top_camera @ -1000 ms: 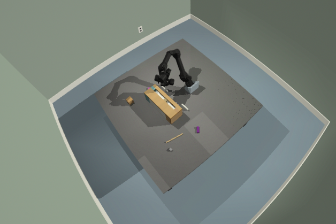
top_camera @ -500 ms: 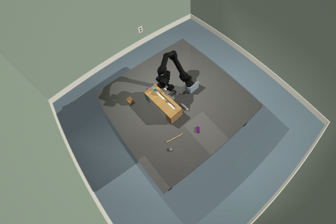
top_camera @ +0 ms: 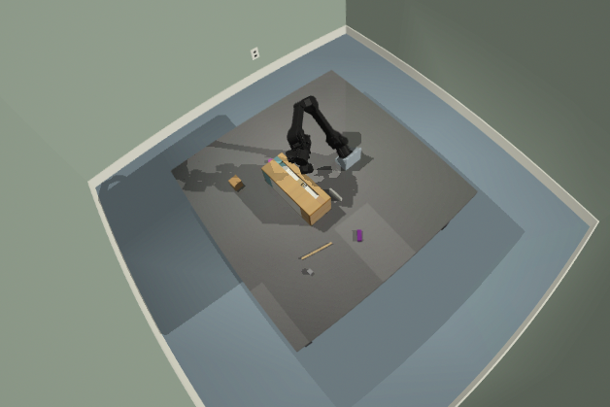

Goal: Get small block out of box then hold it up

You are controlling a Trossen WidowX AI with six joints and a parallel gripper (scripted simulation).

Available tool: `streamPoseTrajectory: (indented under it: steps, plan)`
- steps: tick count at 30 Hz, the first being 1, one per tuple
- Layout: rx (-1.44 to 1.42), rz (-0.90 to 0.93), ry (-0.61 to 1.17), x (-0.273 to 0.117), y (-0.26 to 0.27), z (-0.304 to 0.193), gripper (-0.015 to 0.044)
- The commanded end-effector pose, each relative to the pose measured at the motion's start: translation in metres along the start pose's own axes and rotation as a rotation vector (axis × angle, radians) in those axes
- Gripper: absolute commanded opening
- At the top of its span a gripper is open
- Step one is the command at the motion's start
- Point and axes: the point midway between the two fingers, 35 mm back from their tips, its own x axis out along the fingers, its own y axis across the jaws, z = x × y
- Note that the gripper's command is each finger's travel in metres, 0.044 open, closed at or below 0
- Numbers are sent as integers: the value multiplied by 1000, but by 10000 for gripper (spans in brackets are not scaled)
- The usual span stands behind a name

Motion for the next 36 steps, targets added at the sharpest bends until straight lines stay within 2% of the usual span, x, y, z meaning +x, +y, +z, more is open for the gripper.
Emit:
streamPoseTrajectory:
  steps: [1,12,36]
  plan:
    - [666,-63,45,-14,51,-16,400]
    - [1122,-125,23,-17,75,-27,400]
    - [1129,-127,22,-14,75,-27,400]
